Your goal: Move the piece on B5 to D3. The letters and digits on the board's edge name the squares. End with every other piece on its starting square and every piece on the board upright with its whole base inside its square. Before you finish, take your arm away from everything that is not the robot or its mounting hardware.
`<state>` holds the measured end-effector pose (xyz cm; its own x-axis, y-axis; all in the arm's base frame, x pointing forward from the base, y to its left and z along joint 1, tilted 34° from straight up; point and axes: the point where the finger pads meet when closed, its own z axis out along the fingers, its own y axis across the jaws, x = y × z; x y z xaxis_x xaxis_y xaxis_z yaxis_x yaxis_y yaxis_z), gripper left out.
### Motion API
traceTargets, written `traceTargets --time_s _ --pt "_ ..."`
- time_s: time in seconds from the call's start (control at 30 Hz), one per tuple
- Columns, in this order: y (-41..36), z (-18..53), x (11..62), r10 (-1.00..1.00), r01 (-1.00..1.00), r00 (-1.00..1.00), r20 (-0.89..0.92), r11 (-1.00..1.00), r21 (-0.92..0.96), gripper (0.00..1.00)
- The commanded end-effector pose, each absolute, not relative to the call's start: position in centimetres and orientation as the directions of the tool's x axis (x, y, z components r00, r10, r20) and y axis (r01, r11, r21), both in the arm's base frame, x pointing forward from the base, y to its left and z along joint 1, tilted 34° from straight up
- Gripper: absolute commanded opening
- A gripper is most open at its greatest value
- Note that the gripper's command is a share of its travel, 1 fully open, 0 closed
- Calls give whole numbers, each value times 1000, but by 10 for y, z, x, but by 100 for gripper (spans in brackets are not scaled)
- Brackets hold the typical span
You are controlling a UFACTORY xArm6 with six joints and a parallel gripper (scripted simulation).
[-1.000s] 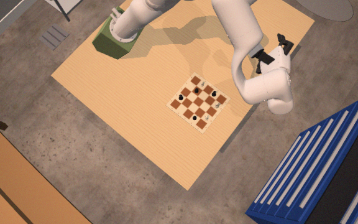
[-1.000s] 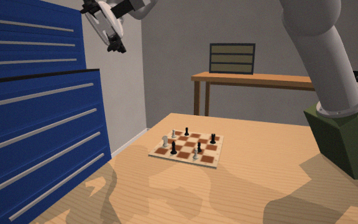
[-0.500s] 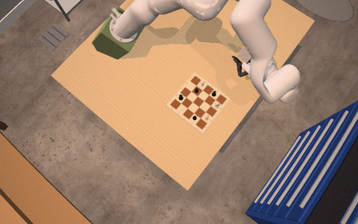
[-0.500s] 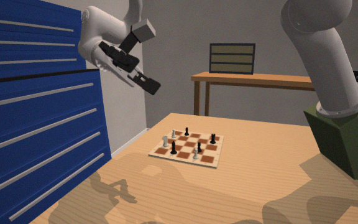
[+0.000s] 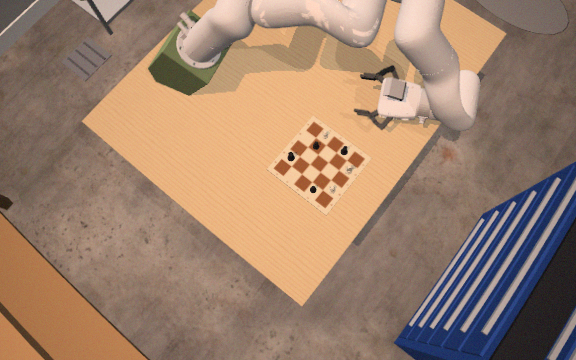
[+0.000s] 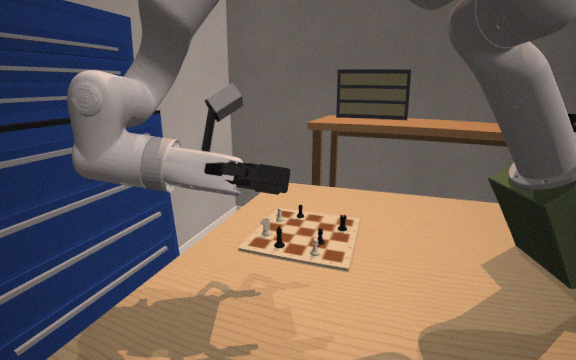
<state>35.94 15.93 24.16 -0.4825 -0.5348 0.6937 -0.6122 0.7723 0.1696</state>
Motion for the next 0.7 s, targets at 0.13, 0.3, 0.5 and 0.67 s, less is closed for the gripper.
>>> traceTargets --time_s 0.13,0.3,0.5,0.67 --pt "160 213 384 -368 -805 -411 834 576 -143 100" --pt "170 209 398 -304 -854 -418 856 452 -257 100" --pt "197 207 418 -220 -883 -460 860 214 -417 100" --pt "226 209 430 -182 -859 -507 843 32 -510 100"
